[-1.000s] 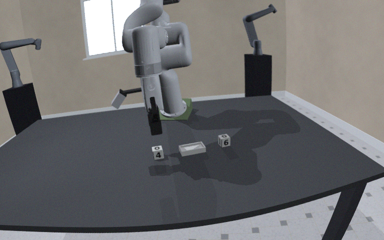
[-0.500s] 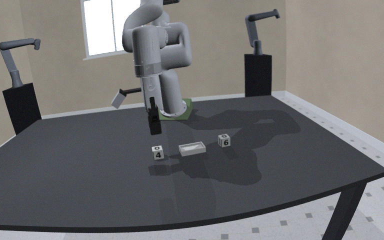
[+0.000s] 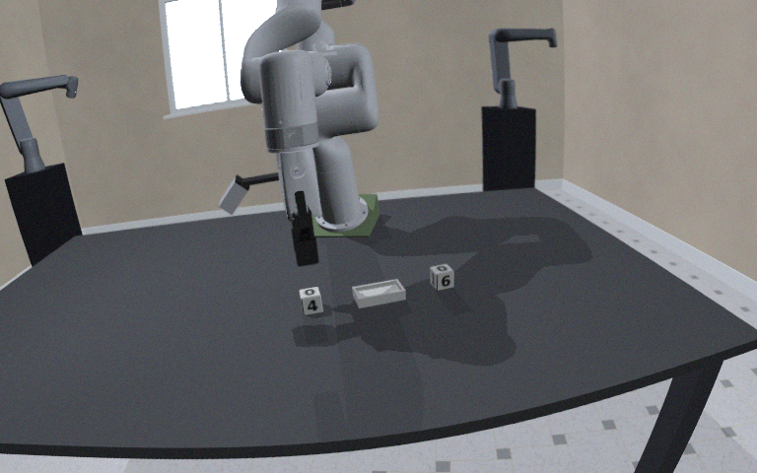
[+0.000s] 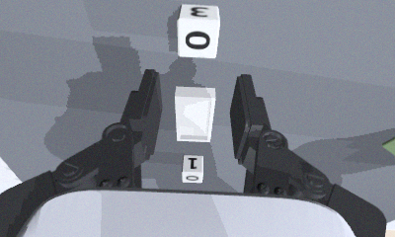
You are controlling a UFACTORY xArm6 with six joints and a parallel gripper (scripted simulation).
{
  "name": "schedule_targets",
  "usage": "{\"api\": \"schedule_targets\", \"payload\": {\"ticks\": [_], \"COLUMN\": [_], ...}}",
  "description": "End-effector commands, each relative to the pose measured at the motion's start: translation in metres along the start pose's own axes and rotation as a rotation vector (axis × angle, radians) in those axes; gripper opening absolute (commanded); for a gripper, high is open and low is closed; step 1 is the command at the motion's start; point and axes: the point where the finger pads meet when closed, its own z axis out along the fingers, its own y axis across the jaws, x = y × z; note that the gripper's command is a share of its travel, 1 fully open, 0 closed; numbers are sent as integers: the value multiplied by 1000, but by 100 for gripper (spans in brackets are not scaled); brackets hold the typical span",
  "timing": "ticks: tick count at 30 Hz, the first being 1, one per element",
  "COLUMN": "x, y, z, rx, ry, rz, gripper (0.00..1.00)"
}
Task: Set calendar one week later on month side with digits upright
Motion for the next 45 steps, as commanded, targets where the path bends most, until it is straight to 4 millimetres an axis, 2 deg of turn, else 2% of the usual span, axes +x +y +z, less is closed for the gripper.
{"api": "schedule_targets", "payload": {"ticks": [1, 20, 45], "x": [0, 1, 2], "y": [-1, -1, -1], "z": [-1, 6, 39], "rx": [3, 3, 3], "ry": [1, 0, 0], "rz": [0, 0, 0], "gripper": [49, 49, 49]}}
